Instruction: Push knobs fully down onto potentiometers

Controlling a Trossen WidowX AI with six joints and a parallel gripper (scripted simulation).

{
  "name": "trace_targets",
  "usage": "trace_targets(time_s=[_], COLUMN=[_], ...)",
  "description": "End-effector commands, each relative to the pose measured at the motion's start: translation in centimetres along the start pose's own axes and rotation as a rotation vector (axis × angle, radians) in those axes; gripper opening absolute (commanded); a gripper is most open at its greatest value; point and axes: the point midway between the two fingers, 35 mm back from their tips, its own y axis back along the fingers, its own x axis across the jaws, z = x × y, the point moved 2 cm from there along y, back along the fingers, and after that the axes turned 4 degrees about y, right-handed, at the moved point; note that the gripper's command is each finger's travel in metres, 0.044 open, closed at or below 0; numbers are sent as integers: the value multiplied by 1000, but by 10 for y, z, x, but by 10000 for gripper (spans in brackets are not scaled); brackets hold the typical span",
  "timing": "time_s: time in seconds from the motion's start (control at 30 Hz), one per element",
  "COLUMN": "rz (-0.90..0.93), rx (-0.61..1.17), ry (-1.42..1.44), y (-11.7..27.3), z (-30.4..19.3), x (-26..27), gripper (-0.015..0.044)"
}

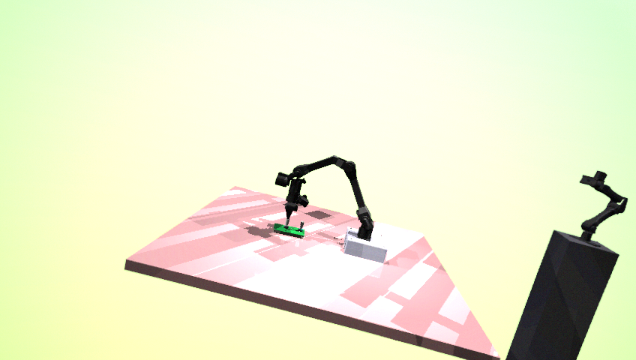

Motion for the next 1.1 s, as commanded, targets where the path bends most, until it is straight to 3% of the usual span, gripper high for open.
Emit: trace_targets(time_s=[0.0, 1.07], rz=[4, 4], rx=[-2, -2], ry=[-4, -4], y=[-2, -3], z=[0, 0], x=[0, 0], gripper=[0, 0])
